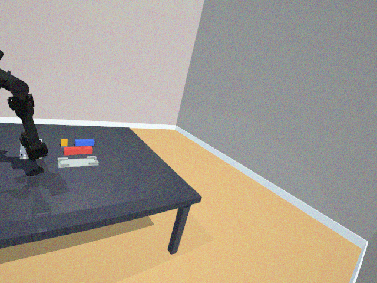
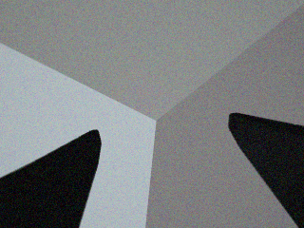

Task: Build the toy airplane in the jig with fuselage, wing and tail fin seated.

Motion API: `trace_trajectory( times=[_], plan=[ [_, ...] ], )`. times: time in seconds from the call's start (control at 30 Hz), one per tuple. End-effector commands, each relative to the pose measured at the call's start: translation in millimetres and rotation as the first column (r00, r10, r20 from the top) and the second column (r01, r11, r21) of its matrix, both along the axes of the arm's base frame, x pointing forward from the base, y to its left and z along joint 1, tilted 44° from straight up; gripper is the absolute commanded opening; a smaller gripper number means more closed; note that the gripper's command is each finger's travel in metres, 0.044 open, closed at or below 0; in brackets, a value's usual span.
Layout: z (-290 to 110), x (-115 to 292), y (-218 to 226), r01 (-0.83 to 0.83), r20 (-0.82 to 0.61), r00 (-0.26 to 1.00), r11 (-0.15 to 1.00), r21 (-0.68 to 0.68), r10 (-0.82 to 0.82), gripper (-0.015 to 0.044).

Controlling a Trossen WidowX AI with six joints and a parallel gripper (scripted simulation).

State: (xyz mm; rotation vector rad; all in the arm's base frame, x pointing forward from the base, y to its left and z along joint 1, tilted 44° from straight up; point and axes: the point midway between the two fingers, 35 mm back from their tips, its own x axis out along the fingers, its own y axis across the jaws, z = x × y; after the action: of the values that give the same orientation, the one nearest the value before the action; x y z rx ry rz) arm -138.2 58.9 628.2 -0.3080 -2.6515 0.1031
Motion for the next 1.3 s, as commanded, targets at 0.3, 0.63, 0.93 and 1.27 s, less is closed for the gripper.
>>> trace_trajectory(
  times=[0.3, 0.63, 0.93, 1.27],
  plan=[
    [-18, 2, 67, 0.106, -0.027, 0.993, 0.965, -0.242, -0.115, 0.0440],
    [-76, 40, 192, 0.140, -0.131, 0.920, 0.623, -0.769, -0.369, 0.0440],
    [-160, 122, 282, -0.039, -0.154, 0.696, 0.177, -0.983, -0.702, 0.0440],
    [-262, 214, 321, -0.449, -0.027, 0.292, -0.112, -0.886, -0.956, 0.0440]
  ],
)
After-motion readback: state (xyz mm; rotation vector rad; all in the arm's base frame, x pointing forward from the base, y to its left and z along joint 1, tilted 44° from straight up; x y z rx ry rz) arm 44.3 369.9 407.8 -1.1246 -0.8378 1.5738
